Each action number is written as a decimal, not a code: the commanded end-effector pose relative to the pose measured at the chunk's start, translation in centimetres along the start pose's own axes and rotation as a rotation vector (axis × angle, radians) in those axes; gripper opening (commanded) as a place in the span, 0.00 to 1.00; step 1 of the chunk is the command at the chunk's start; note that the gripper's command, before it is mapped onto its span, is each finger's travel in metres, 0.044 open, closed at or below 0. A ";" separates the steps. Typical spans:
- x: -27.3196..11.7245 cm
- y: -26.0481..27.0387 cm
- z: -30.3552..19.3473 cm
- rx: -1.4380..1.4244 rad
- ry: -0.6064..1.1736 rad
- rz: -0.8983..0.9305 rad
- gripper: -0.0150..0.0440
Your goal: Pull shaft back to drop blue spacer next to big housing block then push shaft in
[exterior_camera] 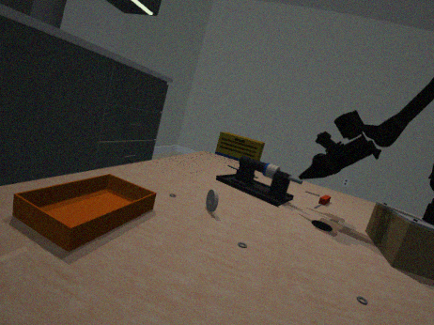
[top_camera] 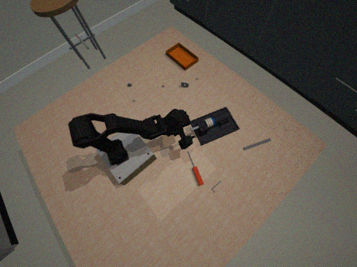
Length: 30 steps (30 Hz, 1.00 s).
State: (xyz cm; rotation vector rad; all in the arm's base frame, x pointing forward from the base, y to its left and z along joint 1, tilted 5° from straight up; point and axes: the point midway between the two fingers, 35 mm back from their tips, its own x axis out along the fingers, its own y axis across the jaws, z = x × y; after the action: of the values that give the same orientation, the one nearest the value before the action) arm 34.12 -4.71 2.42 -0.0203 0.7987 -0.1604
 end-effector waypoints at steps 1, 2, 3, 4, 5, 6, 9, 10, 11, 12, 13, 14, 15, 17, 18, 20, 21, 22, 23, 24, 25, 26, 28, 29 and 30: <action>0.0 0.1 0.1 -0.006 -0.004 0.005 1.00; 0.0 0.1 0.1 -0.006 -0.004 0.005 1.00; 0.0 0.1 0.1 -0.006 -0.004 0.005 1.00; 0.0 0.1 0.1 -0.006 -0.004 0.005 1.00; 0.0 0.1 0.1 -0.006 -0.004 0.005 1.00; 0.0 0.1 0.1 -0.006 -0.004 0.005 1.00; 0.0 0.1 0.1 -0.006 -0.004 0.005 1.00; 0.0 0.1 0.1 -0.006 -0.004 0.005 1.00; 0.0 0.1 0.1 -0.006 -0.004 0.005 1.00; 0.0 0.1 0.1 -0.006 -0.004 0.005 1.00; 0.0 0.1 0.1 -0.006 -0.004 0.005 1.00; 0.0 0.1 0.1 -0.006 -0.004 0.005 1.00; 0.0 0.1 0.1 -0.006 -0.004 0.005 1.00; 0.0 0.1 0.1 -0.006 -0.004 0.005 1.00; 0.0 0.1 0.1 -0.006 -0.004 0.005 1.00; 0.0 0.1 0.1 -0.006 -0.004 0.005 1.00; 0.0 0.1 0.1 -0.006 -0.004 0.005 1.00; -0.1 0.1 0.0 -0.006 -0.003 0.005 1.00; -0.3 0.1 -0.3 -0.006 -0.003 0.005 1.00; -0.4 0.1 -0.4 -0.006 -0.003 0.005 1.00; -0.4 0.1 -0.4 -0.006 -0.003 0.005 1.00; -0.4 0.1 -0.4 -0.006 -0.003 0.005 1.00; -0.4 0.1 -0.4 -0.006 -0.003 0.005 1.00; -0.4 0.1 -0.4 -0.006 -0.003 0.005 1.00; -0.4 0.1 -0.4 -0.006 -0.003 0.005 1.00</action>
State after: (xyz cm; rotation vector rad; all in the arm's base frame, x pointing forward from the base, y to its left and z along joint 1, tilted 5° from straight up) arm 33.60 -4.63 2.34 -0.0209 0.8007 -0.1591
